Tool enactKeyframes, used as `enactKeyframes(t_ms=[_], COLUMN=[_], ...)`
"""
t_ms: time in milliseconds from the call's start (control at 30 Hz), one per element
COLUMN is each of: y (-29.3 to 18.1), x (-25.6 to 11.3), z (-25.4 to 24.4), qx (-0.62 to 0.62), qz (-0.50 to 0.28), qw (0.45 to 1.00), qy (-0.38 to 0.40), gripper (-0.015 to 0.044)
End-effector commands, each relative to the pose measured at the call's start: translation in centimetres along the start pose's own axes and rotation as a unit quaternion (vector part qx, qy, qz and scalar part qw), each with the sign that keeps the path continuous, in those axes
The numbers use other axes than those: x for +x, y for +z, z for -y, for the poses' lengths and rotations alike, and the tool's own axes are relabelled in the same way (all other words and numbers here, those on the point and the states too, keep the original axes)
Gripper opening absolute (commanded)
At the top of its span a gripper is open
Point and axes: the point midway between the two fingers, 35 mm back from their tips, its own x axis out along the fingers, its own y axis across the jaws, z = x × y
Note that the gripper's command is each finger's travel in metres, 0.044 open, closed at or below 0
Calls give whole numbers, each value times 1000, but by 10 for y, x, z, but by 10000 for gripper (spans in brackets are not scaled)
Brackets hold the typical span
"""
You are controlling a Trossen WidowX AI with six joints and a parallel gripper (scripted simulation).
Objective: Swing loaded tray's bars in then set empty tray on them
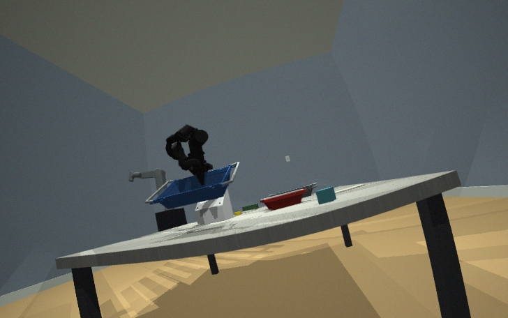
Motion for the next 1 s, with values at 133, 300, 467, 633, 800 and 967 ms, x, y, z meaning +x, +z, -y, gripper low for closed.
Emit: enactKeyframes(t_ms=[133, 300, 467, 633, 800, 967], y=[-8, -25, -43, -61, -78, -95], x=[-1, 3, 6, 9, 12, 14], z=[-4, -1, 4, 9, 17, 25], qx=[-15, -56, -97, -139, -180, -222], qz=[-3, -7, -11, -15, -19, -22], qw=[1000, 998, 995, 990, 983, 974], qy=[4, -6, -15, -24, -31, -37], gripper=[0, 0, 0, 0, 0, 0])
